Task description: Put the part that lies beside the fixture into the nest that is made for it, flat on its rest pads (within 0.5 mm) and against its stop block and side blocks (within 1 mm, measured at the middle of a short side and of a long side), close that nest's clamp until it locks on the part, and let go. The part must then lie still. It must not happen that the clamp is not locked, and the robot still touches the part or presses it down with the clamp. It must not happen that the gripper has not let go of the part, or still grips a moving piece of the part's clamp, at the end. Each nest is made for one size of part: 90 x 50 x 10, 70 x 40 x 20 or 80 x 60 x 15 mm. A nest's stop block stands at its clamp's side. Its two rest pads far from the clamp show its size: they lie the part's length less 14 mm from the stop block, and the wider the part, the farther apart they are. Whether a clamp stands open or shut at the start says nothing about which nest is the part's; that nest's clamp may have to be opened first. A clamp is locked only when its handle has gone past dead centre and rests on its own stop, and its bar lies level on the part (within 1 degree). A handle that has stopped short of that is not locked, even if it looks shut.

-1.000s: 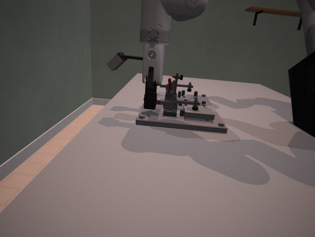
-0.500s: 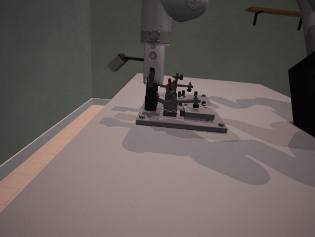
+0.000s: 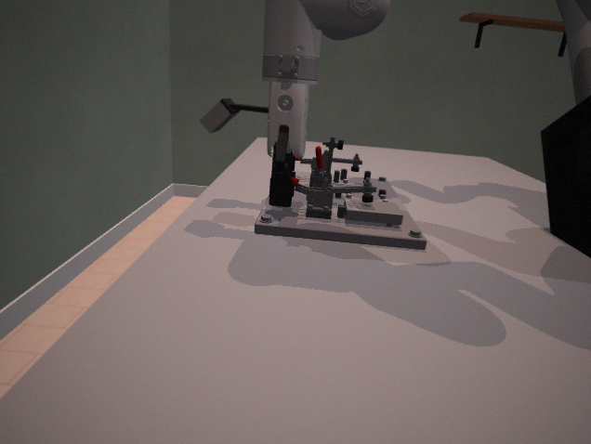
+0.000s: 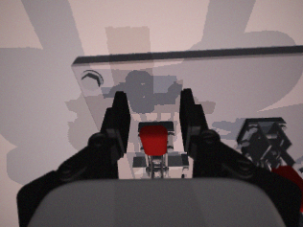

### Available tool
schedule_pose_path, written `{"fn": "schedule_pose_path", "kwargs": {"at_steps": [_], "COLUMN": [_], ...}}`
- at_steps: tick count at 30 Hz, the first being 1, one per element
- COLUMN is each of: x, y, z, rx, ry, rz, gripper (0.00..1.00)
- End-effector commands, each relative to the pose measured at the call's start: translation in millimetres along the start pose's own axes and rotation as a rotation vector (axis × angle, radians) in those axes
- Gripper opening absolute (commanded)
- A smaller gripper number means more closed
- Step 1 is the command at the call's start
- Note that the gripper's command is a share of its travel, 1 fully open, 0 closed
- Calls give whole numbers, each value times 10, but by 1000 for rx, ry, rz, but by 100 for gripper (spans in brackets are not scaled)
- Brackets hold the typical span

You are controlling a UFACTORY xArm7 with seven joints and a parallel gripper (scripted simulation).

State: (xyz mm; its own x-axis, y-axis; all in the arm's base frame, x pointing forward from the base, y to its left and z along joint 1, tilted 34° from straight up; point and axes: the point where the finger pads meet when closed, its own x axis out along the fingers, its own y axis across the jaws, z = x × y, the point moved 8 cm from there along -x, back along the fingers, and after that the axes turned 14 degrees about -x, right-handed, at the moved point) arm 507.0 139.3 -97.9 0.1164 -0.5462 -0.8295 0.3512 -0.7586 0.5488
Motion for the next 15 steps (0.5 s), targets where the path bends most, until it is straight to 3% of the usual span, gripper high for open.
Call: {"fn": "schedule_pose_path", "kwargs": {"at_steps": [1,15], "x": [-22,-65], "y": [-4,-4], "z": [-17,-17], "rx": [0,0], "ry": [5,5], "rz": [-1,-1], "gripper": [47,47]}}
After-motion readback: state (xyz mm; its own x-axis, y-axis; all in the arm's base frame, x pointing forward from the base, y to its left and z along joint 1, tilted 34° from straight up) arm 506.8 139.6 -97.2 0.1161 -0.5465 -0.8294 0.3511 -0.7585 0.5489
